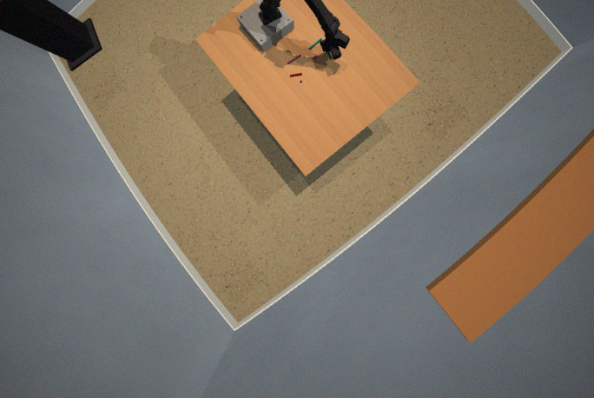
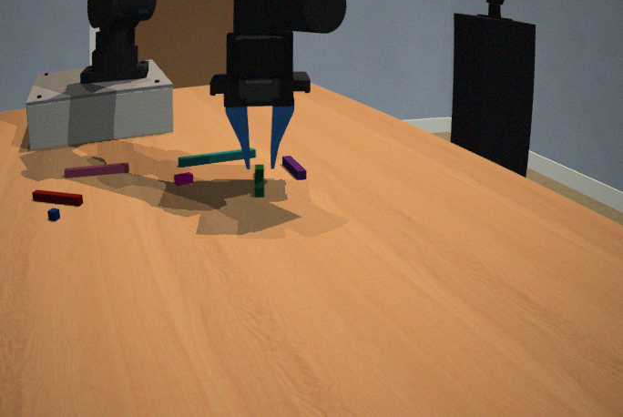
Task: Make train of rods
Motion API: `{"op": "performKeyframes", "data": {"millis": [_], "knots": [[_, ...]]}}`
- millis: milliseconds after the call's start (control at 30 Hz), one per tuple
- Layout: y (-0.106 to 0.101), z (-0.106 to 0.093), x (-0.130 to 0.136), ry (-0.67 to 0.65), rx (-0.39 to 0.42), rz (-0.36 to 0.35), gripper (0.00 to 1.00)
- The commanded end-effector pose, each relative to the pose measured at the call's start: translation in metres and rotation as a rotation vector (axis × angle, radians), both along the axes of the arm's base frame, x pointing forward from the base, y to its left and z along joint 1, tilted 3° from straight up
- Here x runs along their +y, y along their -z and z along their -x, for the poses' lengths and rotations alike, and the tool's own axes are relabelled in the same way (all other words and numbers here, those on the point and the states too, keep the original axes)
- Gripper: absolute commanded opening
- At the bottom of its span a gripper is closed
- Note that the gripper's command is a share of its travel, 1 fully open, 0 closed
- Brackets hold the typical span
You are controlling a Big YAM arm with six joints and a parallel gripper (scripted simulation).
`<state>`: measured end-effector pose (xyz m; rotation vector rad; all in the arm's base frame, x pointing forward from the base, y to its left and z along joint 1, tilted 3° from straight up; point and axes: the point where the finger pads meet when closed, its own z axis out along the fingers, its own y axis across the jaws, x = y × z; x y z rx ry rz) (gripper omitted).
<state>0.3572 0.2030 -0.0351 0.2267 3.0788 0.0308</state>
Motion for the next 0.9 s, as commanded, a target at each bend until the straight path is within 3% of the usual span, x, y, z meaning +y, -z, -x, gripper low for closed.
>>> {"op": "performKeyframes", "data": {"millis": [0,533,867], "knots": [[0.008,0.001,0.002,0.0,0.0,0.0,0.24],[0.019,0.0,0.002,0.001,0.0,0.0,0.24],[0.014,0.0,0.002,0.001,-0.004,-0.003,0.24]]}}
